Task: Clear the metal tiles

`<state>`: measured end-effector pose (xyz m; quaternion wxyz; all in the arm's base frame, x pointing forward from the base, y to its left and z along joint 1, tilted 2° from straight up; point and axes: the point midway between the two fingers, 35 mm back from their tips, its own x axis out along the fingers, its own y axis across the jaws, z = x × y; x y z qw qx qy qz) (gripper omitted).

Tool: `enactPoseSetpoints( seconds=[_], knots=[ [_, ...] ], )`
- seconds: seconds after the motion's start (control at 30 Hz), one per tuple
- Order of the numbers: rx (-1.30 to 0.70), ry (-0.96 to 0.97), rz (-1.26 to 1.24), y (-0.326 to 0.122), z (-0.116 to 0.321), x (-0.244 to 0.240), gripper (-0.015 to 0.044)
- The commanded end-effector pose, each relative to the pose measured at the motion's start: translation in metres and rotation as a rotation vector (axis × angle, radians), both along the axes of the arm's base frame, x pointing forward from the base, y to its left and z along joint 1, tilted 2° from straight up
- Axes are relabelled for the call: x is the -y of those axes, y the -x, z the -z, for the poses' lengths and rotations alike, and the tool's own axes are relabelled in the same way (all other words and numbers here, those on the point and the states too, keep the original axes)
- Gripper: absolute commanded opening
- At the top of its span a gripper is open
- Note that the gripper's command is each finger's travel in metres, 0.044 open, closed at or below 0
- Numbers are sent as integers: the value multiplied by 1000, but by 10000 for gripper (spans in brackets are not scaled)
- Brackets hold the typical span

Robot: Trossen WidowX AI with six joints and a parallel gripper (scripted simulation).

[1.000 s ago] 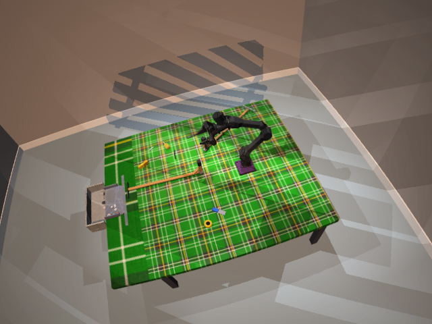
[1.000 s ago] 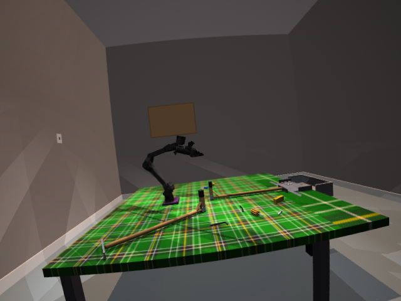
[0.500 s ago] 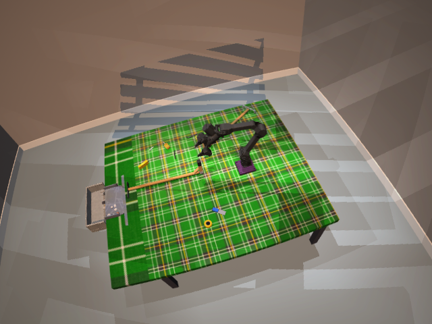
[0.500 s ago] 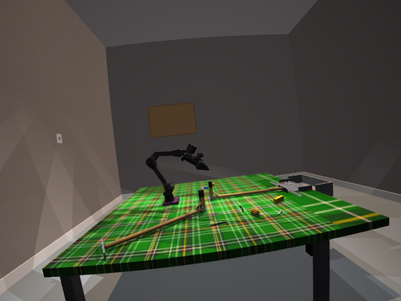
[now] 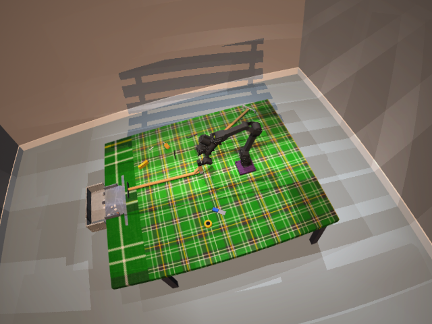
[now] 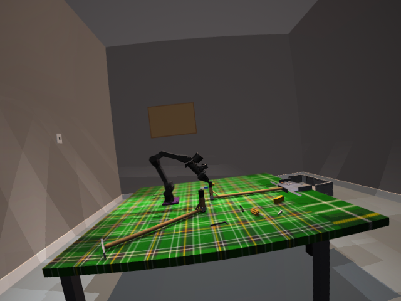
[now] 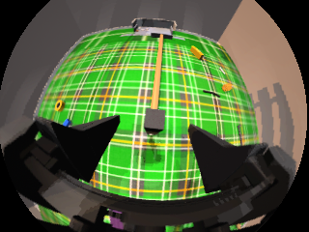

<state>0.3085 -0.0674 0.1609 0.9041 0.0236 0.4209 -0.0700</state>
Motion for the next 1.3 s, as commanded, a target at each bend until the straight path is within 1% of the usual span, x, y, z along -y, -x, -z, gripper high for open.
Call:
enactPoseSetpoints(
  seconds=[0.0, 0.1, 0.5, 0.6, 0.73, 1.13, 1.27],
  knots=[
    [-24, 1, 5, 2, 9, 0, 440],
    [-24, 1, 4, 2, 6, 0, 440],
    [-38, 1, -7, 18, -36, -4, 440],
    [-39, 1, -9, 20, -40, -4, 440],
    [-39, 1, -9, 20, -38, -4, 440],
    [-39, 1, -9, 21, -4, -3, 440],
    [-39, 1, -9, 21, -1, -3, 440]
  ],
)
